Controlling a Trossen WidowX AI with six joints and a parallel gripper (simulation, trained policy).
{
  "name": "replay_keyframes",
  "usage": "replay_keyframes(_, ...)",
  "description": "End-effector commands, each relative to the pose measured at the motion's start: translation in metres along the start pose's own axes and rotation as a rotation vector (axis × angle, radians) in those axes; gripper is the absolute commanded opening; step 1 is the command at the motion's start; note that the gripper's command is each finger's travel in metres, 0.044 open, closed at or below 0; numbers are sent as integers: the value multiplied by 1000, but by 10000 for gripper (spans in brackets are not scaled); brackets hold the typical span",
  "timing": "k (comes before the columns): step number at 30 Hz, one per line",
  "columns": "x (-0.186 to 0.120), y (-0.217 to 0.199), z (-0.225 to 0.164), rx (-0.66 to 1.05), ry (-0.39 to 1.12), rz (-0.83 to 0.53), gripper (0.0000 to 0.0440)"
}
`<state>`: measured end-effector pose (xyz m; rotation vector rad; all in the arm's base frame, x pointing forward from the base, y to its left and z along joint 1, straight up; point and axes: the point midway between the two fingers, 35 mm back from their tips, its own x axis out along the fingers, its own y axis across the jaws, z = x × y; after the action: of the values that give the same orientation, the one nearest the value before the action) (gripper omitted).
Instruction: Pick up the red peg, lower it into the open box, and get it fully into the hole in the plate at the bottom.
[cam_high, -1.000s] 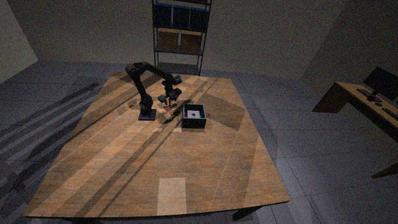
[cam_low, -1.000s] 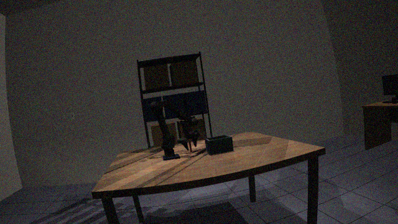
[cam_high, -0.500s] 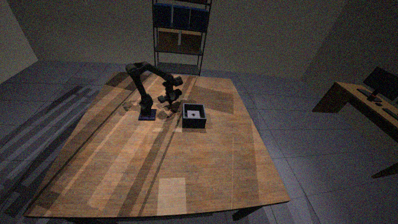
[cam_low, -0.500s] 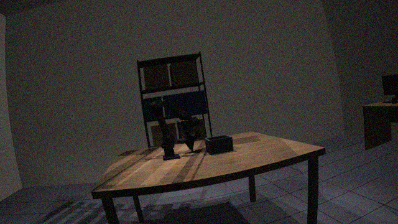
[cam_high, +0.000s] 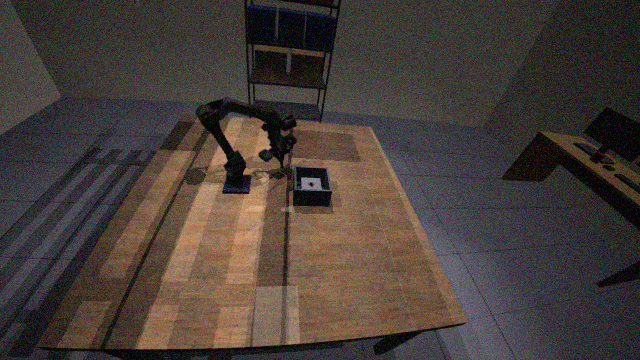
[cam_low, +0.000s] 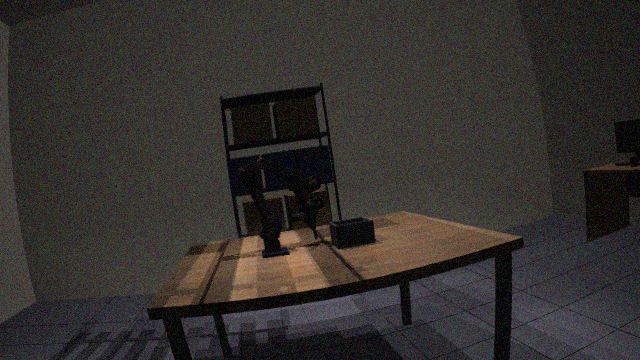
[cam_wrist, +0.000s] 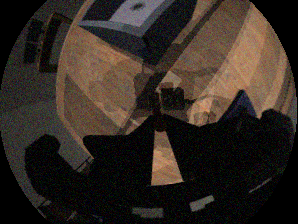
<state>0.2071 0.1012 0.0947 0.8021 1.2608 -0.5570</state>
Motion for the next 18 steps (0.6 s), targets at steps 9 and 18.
replay_keyframes(9,-46,22,47,-31,-133,54,0)
replay_keyframes(18,-68,29,93,15,-205,52,0)
